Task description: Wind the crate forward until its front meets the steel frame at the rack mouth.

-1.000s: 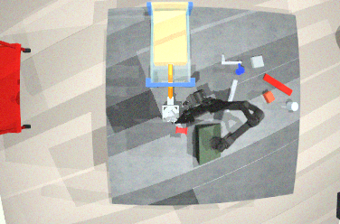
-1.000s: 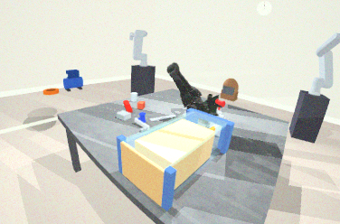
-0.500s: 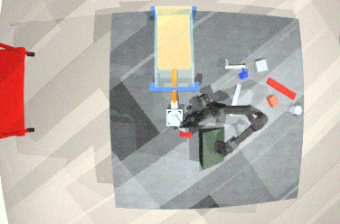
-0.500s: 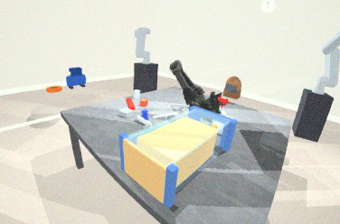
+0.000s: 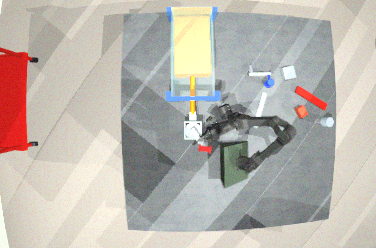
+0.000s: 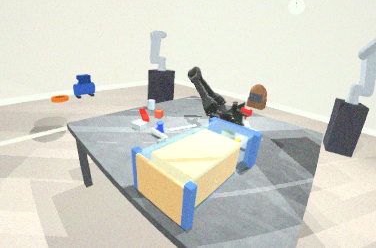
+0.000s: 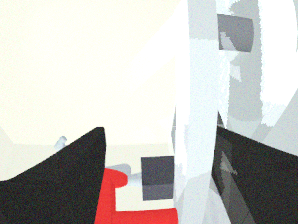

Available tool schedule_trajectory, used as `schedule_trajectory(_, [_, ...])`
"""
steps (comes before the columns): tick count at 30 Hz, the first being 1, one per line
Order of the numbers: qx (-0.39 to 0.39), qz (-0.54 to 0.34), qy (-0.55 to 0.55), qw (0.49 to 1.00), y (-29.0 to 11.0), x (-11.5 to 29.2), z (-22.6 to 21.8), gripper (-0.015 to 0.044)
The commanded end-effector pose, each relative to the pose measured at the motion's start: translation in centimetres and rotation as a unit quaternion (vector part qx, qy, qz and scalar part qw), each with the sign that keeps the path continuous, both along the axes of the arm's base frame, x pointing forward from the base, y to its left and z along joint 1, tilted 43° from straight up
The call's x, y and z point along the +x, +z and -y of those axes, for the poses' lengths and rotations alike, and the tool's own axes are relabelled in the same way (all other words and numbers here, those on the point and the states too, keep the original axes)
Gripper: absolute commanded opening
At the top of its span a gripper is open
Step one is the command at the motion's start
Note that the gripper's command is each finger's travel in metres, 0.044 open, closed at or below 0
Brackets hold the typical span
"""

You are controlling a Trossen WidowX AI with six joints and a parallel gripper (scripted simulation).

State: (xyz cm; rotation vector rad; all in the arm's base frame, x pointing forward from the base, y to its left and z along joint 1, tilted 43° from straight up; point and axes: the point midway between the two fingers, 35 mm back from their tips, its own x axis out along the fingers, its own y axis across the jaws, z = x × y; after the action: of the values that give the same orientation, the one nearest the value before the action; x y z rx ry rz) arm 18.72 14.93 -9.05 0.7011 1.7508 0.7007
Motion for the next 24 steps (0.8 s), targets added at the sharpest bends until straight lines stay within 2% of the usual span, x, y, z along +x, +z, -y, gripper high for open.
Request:
schedule_trajectory(1, [-0.005, 0.002, -0.002, 1.000, 0.6, 0.6, 1.0, 0.0240])
schedule_trajectory(9, [-0.003, 0.000, 0.000, 1.000, 6.7, 2.7, 8.0, 0.0240])
schedule_trajectory(24, [-0.004, 0.000, -0.001, 1.000, 7.4, 2.9, 7.7, 0.0240])
